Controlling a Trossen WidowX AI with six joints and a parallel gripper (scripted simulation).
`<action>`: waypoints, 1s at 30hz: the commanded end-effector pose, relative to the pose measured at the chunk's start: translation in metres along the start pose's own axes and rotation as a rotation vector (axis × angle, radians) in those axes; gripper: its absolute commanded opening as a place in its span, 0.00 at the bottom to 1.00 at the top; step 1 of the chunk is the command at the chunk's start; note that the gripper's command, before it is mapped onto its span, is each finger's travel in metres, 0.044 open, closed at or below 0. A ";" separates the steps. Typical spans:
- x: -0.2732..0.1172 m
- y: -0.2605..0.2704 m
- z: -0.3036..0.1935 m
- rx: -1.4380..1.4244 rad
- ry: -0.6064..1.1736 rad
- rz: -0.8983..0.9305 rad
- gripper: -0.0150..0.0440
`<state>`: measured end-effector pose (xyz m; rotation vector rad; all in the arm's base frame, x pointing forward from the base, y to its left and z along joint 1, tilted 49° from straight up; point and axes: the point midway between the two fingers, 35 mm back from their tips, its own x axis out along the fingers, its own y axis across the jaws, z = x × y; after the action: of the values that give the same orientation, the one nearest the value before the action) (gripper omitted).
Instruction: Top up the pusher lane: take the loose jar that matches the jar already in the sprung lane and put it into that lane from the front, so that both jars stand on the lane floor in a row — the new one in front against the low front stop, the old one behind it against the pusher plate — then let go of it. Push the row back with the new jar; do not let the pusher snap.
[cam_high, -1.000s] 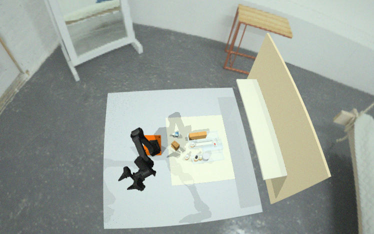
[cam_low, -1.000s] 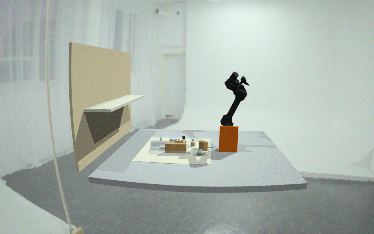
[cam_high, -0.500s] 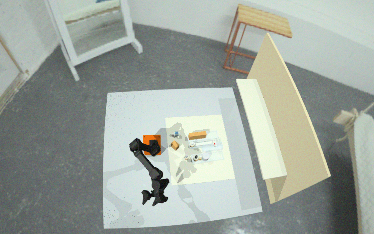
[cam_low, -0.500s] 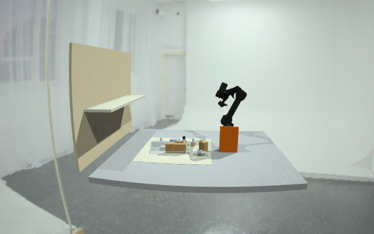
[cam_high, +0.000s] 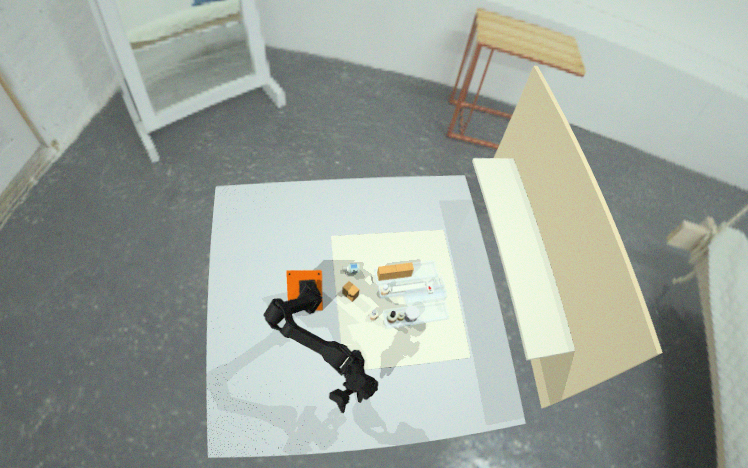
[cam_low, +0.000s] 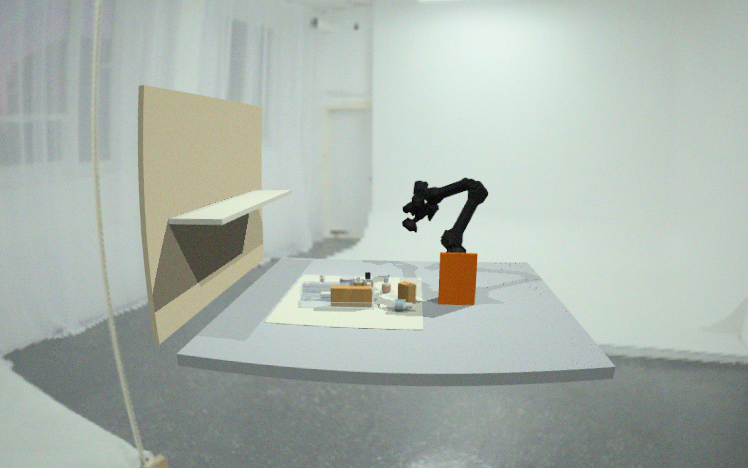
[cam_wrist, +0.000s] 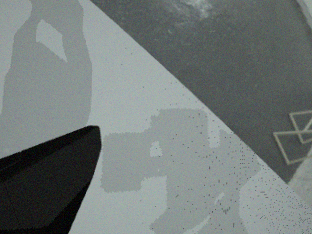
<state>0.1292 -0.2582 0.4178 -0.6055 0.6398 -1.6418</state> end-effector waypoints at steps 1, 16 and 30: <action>-0.004 0.057 0.003 -0.064 -0.014 0.132 1.00; -0.113 0.274 -0.053 -0.416 0.050 0.652 1.00; -0.217 0.328 -0.171 -0.820 0.196 0.763 1.00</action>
<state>0.2817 -0.0813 0.0670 -0.6479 1.4562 -0.6772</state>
